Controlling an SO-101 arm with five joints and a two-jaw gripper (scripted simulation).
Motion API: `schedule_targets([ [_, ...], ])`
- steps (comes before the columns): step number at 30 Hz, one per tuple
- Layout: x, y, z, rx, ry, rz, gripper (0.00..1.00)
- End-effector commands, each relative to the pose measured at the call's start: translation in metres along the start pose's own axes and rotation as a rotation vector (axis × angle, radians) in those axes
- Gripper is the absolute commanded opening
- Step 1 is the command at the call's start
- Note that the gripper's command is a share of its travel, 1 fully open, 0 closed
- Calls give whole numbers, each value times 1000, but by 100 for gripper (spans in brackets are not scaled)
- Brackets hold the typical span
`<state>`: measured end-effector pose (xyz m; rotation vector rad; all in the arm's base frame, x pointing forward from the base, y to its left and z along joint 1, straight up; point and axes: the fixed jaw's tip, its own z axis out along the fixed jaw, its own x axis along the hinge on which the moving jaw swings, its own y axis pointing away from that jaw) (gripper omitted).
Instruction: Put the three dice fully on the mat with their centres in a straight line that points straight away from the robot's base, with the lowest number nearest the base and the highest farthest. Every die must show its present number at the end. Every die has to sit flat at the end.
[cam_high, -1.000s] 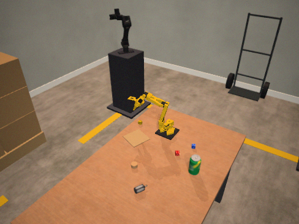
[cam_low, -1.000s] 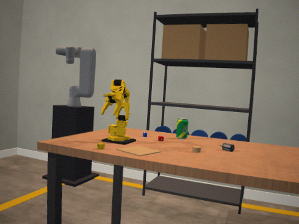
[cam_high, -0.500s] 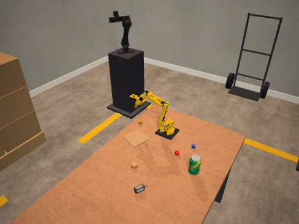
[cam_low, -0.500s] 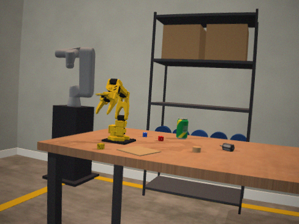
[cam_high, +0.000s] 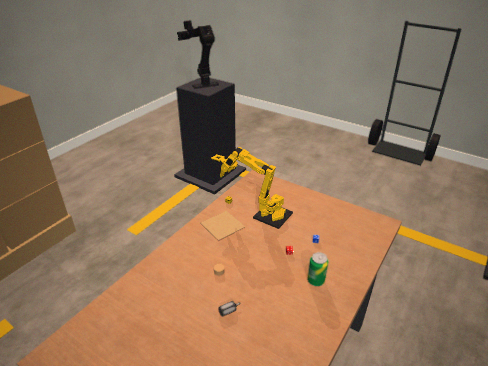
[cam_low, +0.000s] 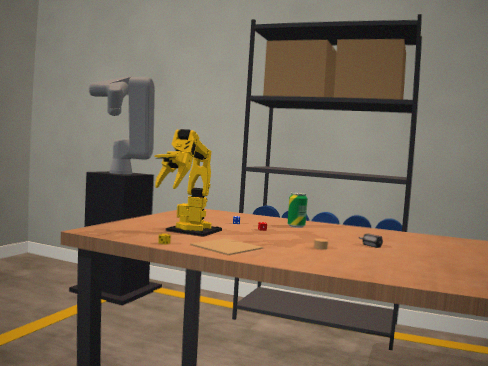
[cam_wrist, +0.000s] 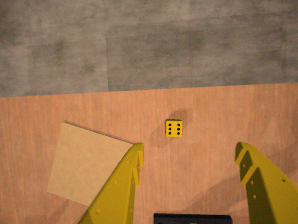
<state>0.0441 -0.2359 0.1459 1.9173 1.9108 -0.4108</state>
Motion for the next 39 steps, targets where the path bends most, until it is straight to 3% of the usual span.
schedule_targets([
  [1, 4, -2, 9, 12, 56, 17, 31],
  [8, 24, -5, 43, 41, 243, 17, 31],
  [10, 24, -5, 43, 41, 243, 17, 31],
  [15, 43, -8, 67, 64, 386, 17, 31],
  [19, 54, -10, 78, 76, 461, 17, 31],
  [28, 62, -15, 81, 89, 518, 32, 31],
  [39, 62, -15, 81, 89, 518, 32, 31],
])
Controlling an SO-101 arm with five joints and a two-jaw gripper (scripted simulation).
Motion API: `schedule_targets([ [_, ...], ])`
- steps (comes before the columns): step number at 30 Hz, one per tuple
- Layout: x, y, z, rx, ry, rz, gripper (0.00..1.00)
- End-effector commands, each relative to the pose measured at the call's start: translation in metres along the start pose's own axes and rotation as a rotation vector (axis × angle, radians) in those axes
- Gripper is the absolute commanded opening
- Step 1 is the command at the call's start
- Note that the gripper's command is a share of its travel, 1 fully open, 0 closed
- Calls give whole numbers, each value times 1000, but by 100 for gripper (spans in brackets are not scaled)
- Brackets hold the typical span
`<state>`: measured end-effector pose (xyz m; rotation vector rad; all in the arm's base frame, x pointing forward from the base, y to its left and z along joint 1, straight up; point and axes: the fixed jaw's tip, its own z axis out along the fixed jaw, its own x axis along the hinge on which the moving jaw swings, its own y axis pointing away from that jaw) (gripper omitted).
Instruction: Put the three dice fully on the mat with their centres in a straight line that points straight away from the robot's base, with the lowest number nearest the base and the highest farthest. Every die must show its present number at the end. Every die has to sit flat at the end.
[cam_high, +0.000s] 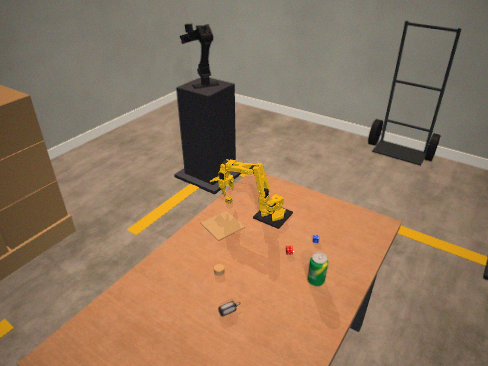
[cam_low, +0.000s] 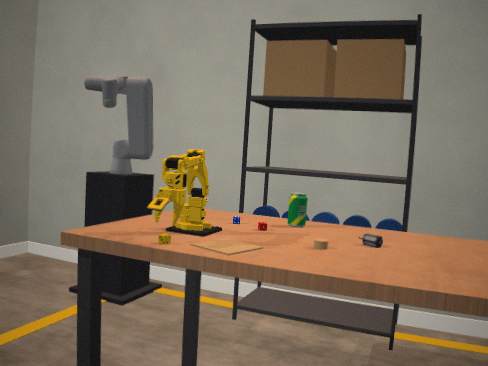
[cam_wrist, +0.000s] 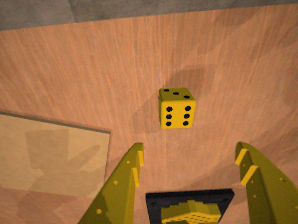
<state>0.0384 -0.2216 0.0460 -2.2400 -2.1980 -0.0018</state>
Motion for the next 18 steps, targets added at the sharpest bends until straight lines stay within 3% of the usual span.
schedule_targets([
  [1, 1, -2, 2, 2, 20, 17, 31],
  [18, 1, -2, 9, 2, 20, 17, 31],
])
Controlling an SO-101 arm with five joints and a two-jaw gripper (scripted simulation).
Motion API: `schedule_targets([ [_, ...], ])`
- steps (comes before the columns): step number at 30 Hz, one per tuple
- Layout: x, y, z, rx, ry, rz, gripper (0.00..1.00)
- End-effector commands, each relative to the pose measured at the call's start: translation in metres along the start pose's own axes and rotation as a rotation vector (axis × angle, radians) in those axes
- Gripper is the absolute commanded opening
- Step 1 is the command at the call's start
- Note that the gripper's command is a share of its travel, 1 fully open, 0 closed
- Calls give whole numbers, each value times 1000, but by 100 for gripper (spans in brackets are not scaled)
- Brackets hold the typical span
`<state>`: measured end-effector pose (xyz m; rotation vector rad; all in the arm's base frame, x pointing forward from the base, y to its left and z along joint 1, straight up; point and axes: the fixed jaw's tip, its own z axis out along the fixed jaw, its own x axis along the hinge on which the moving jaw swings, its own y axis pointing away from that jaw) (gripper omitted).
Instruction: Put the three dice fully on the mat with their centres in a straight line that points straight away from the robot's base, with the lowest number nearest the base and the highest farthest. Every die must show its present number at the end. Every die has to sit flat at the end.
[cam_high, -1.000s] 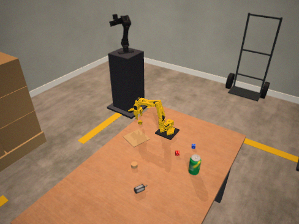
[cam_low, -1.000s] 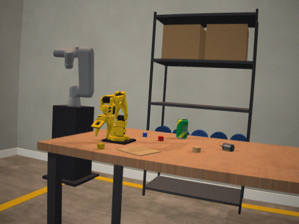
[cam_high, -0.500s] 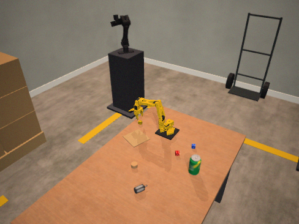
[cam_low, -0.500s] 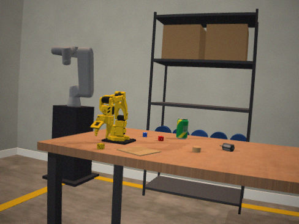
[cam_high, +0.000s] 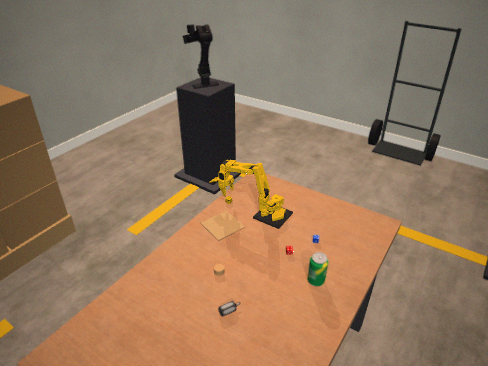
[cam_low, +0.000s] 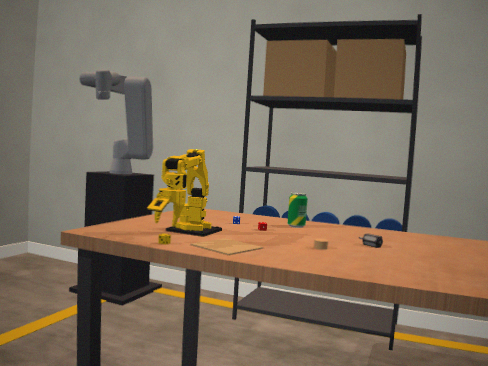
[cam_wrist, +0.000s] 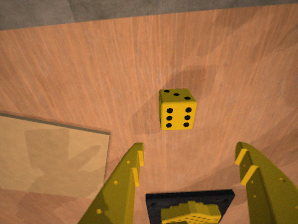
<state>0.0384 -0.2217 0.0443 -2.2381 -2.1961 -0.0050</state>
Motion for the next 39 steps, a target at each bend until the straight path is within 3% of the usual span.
schedule_targets([
  [1, 1, -2, 8, 2, 17, 17, 31],
  [19, 1, -2, 36, 2, 17, 17, 31],
  [39, 2, -2, 45, 2, 17, 17, 31],
])
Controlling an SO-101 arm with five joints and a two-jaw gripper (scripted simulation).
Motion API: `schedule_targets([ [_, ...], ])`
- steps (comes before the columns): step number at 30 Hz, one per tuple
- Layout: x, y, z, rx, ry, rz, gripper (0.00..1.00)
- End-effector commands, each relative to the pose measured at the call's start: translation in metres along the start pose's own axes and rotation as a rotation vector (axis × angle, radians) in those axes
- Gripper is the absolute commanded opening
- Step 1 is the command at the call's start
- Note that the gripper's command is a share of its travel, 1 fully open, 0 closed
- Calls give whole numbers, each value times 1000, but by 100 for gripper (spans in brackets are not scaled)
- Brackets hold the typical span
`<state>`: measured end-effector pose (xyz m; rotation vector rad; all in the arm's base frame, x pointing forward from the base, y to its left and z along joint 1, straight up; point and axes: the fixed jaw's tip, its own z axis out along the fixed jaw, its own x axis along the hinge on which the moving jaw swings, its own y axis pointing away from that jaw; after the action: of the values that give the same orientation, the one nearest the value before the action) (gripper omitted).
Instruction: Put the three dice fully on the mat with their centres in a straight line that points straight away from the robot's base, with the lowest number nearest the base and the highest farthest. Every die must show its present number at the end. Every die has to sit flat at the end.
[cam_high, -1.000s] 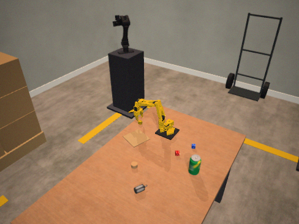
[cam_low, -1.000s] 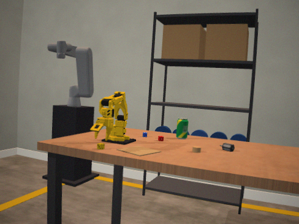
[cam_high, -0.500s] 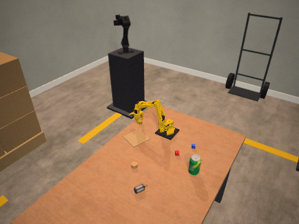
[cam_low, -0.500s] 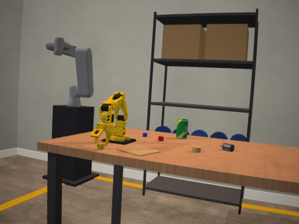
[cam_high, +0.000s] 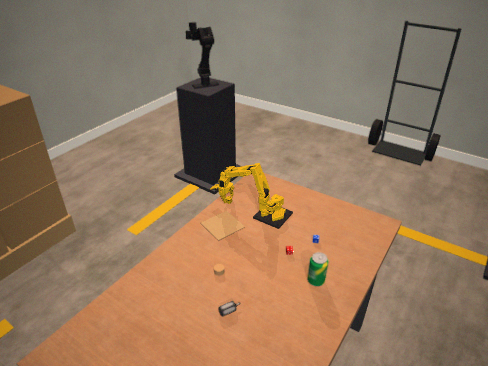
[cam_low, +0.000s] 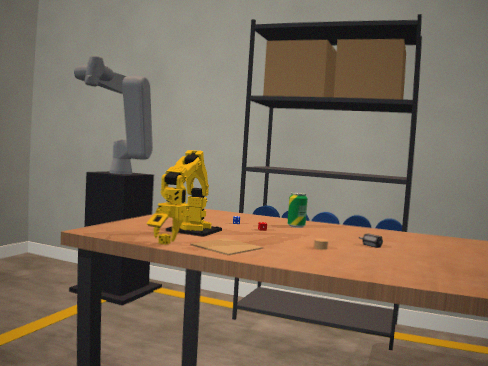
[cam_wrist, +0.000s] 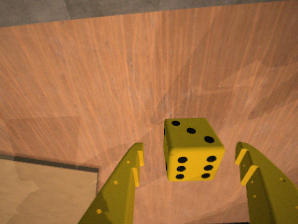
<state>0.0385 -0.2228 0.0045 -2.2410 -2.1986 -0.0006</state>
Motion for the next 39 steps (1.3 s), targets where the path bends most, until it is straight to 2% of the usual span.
schedule_targets([
  [1, 3, -2, 5, 2, 21, 16, 31],
  [16, 3, -4, 5, 2, 21, 16, 28],
  [39, 3, -12, 5, 1, 21, 16, 14],
])
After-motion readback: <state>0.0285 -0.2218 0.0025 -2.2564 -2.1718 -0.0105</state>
